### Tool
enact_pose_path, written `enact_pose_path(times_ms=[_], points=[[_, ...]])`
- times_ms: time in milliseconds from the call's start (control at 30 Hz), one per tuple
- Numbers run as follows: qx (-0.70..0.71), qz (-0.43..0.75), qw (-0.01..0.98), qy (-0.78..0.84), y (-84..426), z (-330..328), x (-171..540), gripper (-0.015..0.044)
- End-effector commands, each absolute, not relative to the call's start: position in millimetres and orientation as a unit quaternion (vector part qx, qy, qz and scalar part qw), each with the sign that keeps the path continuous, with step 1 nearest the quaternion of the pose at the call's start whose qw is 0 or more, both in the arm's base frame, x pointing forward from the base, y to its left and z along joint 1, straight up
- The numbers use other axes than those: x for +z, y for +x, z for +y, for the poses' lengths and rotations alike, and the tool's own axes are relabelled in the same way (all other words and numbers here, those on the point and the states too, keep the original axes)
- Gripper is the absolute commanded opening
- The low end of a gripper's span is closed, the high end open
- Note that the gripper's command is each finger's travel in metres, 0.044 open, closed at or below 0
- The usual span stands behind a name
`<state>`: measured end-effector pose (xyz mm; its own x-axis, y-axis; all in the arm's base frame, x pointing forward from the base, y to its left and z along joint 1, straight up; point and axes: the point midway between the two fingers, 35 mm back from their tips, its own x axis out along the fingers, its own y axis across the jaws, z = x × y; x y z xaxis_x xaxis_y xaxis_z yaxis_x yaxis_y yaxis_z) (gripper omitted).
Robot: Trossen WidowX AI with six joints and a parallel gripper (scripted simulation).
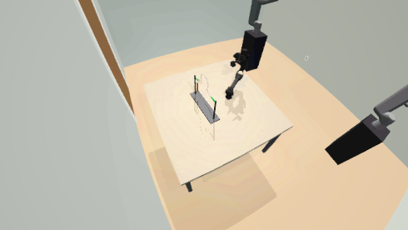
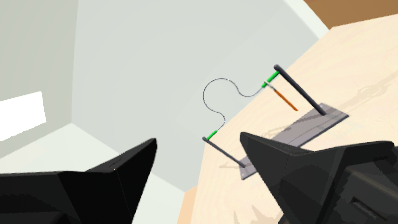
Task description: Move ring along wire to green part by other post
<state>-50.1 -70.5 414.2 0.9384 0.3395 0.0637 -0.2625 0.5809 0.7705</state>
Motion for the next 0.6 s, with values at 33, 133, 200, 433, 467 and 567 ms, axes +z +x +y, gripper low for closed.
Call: enact_pose_path(times_ms=[33,133,200,433,467,567], points=[[0.167,0.045,0.889,0.423,-48,-68,416,0.0347],[0.153,0.044,0.897,0.413,-38,-53,424,0.0269],[0.138,0.044,0.904,0.402,-25,-38,431,0.0216],[0.081,0.046,0.926,0.365,36,0,447,0.016],[0.073,0.047,0.929,0.36,46,4,448,0.016],[0.049,0.05,0.935,0.346,76,10,449,0.016]])
